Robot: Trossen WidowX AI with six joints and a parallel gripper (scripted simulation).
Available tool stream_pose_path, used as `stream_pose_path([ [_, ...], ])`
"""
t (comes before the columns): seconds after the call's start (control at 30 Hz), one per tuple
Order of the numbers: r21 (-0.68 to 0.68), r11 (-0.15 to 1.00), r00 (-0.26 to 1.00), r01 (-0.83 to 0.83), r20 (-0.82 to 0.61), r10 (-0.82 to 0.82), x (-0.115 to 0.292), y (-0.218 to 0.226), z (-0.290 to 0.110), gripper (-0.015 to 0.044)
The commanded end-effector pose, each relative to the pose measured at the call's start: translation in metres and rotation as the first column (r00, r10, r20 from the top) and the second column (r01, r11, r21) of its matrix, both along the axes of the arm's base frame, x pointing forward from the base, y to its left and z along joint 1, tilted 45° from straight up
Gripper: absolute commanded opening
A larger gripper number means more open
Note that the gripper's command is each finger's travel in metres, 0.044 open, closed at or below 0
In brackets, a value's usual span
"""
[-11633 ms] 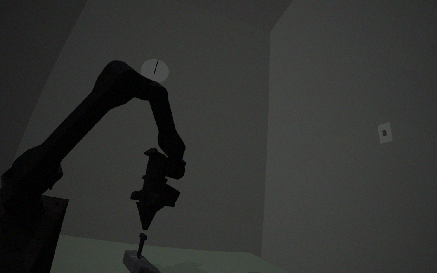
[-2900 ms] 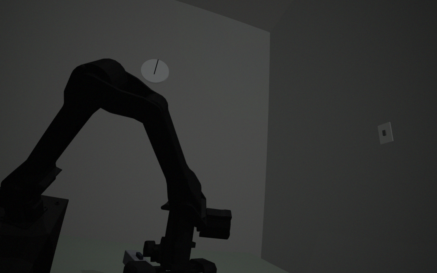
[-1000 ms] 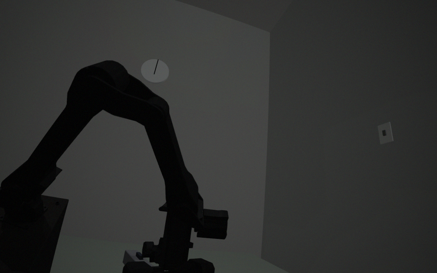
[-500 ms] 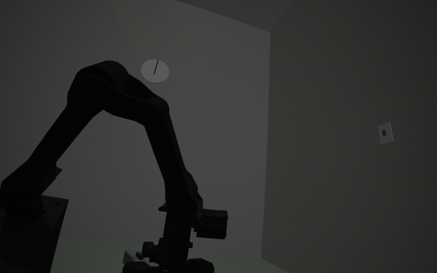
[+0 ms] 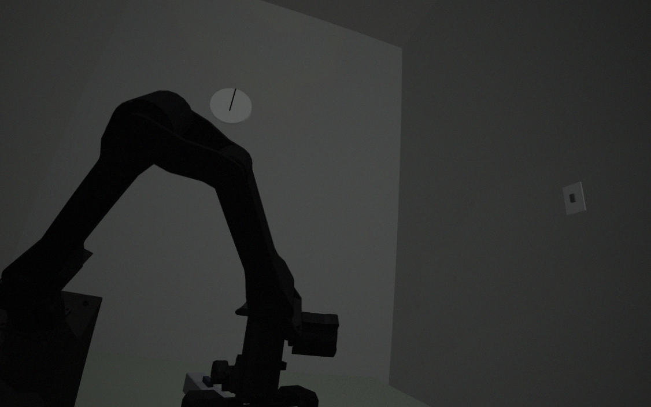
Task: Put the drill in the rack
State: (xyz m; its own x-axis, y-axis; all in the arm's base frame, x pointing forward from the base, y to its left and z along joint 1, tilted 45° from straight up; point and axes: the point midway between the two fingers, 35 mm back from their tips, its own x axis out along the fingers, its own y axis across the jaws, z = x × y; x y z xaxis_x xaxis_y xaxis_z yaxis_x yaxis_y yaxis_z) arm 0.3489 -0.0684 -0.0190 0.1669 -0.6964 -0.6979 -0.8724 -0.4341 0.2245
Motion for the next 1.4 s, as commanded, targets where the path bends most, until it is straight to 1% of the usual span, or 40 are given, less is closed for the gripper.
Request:
stream_pose_path([
  [0.0, 0.0, 1.0, 1.0, 0.0, 0.001, 0.0, 0.0, 0.0, 0.0, 0.0039],
  [0.2, 0.0, 1.0, 1.0, 0.0, 0.001, 0.0, 0.0, 0.0, 0.0, 0.0],
  [0.93, 0.002, 1.0, 1.0, 0.002, -0.006, -0.002, -0.003, 0.002, 0.004, 0.0],
  [1.37, 0.001, 1.0, 1.0, 0.002, -0.005, -0.002, 0.004, -0.008, 0.012, 0.0],
])
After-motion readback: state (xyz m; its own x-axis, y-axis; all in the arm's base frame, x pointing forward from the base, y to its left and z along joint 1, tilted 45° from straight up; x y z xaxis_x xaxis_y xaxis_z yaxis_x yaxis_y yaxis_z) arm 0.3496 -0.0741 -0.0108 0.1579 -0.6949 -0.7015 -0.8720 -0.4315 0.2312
